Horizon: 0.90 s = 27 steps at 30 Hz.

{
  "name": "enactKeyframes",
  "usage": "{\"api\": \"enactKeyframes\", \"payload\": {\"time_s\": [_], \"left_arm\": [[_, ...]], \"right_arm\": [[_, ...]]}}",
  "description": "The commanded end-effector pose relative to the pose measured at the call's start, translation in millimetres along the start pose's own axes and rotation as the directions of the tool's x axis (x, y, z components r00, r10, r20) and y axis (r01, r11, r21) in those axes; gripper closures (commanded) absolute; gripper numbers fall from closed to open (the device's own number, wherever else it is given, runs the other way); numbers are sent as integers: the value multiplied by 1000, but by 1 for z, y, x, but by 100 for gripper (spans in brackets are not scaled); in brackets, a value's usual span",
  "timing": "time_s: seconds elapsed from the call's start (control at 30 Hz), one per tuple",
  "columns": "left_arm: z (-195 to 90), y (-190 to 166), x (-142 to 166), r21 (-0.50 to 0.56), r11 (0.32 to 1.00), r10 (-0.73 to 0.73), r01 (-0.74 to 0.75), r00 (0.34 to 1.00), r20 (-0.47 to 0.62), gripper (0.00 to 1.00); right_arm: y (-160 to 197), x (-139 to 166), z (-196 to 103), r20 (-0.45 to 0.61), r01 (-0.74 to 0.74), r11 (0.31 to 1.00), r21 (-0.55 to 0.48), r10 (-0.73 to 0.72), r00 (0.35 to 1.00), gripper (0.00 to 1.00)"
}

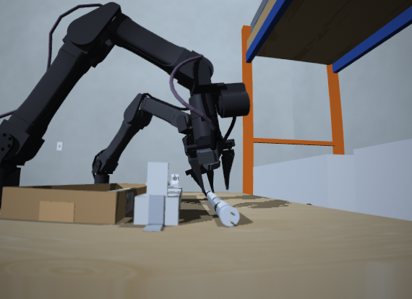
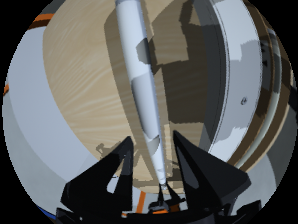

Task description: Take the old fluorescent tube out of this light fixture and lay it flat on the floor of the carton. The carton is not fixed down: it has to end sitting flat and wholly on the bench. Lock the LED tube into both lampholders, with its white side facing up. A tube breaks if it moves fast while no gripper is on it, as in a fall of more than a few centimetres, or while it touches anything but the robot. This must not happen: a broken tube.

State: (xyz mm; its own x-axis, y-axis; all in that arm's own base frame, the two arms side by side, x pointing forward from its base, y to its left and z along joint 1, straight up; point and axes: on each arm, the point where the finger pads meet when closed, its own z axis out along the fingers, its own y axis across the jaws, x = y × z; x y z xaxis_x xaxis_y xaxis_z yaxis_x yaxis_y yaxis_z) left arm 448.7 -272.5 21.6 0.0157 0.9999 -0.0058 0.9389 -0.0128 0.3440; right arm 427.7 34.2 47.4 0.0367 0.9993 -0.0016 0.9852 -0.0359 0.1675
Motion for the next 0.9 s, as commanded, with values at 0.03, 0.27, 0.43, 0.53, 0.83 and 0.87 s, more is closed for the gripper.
{"api": "enactKeyframes", "payload": {"time_s": [0.03,0.27,0.43,0.53,0.83,0.87], "left_arm": [[-13,15,-6,-42,999,-15,17,999,29,89],[-13,15,-6,-42,999,-15,17,999,29,89],[-13,15,-6,-42,999,-15,17,999,29,89],[-13,15,-6,-42,999,-15,17,999,29,89],[-13,15,-6,-43,999,-15,17,999,29,89],[-13,15,-6,-43,999,-15,17,999,29,89]], "right_arm": [[1,-1,18,0,-14,1000,-9,14,1000,51],[1,-1,36,-2,-16,1000,-11,16,1000,51],[15,2,6,-4,-3,999,-50,3,1000,51],[18,3,10,-8,-5,998,-69,4,1000,51],[2,1,22,2,-2,1000,-3,2,1000,89],[2,1,22,2,-2,1000,-3,2,1000,89]]}}
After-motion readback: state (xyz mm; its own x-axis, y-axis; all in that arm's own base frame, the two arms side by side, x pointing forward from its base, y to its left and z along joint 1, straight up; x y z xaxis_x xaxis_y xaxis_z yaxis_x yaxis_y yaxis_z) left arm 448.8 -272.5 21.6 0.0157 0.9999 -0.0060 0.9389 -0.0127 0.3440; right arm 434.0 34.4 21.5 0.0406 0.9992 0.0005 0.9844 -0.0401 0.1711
